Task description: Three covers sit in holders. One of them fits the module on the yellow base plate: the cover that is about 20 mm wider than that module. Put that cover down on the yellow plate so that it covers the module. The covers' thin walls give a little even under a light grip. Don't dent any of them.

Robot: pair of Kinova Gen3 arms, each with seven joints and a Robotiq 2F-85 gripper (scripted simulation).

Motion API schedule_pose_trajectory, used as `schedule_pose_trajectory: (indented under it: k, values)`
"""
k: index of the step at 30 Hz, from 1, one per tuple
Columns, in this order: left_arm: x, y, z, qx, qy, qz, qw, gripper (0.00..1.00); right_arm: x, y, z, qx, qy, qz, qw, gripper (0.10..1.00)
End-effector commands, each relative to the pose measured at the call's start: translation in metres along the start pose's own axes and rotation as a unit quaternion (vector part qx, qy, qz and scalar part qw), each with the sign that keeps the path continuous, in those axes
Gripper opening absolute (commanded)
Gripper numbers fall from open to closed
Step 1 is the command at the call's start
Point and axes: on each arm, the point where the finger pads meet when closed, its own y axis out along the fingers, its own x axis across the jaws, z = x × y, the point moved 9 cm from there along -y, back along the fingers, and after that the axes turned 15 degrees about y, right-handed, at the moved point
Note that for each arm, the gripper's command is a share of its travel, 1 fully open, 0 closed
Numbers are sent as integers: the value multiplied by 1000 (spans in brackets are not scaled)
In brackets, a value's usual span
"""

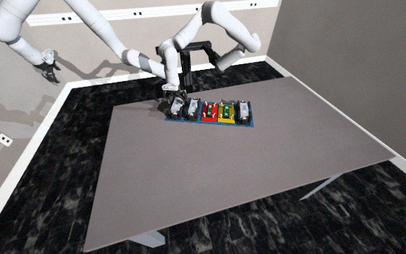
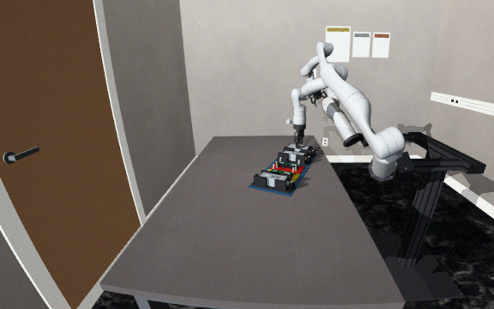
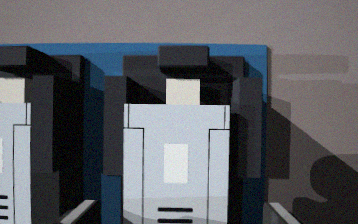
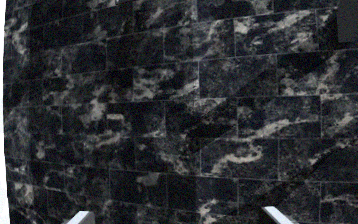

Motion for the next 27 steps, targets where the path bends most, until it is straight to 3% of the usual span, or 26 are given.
schedule_pose_trajectory:
  k: [1, 27]
  values:
    - [0, 2, 1, 1, 1, 0, 1000, 999, 0, 0, 0, 0, 0, 0, 1000, 999]
    - [0, 18, 1, 1, 2, 1, 1000, 999, 0, 0, 0, 0, 0, 0, 1000, 999]
